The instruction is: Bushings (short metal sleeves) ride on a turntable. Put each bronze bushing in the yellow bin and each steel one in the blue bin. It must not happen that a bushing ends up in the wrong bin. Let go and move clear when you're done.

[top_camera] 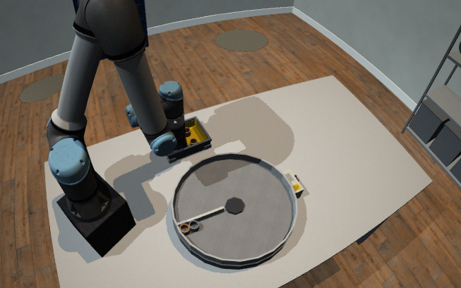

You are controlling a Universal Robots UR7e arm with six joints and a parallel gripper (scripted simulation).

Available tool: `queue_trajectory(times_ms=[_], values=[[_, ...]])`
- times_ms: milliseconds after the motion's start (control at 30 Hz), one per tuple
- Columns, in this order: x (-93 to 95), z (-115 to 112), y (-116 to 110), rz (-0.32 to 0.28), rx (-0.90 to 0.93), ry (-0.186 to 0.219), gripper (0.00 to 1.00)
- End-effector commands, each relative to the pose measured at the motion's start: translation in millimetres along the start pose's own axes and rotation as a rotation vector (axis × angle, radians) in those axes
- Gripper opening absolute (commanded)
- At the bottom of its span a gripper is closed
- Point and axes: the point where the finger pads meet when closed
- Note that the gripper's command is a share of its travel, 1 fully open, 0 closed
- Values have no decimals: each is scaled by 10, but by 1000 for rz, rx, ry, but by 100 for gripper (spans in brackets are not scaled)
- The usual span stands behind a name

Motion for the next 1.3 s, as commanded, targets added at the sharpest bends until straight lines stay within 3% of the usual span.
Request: queue_trajectory(times_ms=[0,1267], values=[[-3,4,1,0,0,-1,42],[-51,5,-1,0,0,-1,42]])
Point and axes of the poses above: the point where the finger pads meet when closed, its own x axis out along the fingers, its own z axis across the jaws, y = z × x, and after that the axes turned 12 degrees about -x, right-handed
